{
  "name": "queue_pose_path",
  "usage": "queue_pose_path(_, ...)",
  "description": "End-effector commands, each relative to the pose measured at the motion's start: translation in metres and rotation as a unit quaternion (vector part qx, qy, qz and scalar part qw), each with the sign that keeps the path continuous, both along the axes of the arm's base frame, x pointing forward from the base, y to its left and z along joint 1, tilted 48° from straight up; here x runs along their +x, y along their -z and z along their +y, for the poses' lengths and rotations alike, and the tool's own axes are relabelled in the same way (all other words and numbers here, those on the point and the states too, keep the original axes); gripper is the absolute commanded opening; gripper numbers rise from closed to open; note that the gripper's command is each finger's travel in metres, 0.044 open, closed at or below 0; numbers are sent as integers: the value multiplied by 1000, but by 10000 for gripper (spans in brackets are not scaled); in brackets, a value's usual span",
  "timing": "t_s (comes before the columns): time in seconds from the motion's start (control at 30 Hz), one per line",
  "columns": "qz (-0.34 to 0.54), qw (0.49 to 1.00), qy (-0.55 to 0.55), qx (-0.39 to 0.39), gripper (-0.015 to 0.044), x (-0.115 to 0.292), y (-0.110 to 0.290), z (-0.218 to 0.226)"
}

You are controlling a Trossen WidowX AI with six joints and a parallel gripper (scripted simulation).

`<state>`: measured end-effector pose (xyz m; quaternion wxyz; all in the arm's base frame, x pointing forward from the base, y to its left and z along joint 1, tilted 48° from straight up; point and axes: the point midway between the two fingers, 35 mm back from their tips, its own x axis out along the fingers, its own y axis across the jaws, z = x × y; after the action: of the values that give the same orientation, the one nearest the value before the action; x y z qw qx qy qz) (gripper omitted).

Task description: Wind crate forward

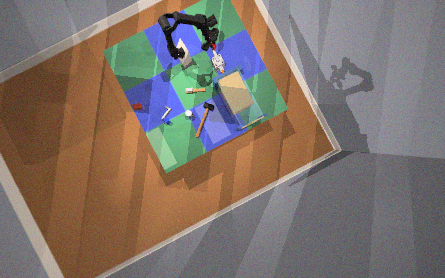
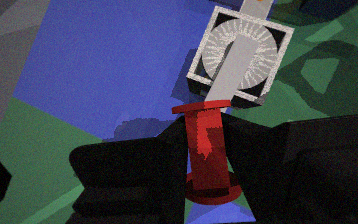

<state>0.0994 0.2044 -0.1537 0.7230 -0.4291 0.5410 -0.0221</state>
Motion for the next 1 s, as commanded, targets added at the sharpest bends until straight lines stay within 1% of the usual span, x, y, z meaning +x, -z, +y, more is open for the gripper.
queue_pose_path(0.0, 3, 1000, -1, -16, 0, -3, -10, -13)
queue_pose_path(0.23, 3, 1000, -1, -17, 0, -3, -15, -18)
queue_pose_path(0.4, 3, 1000, -1, -17, 0, 2, -30, -32)
queue_pose_path(0.97, 3, 1000, -1, -18, 0, 10, -43, -44)
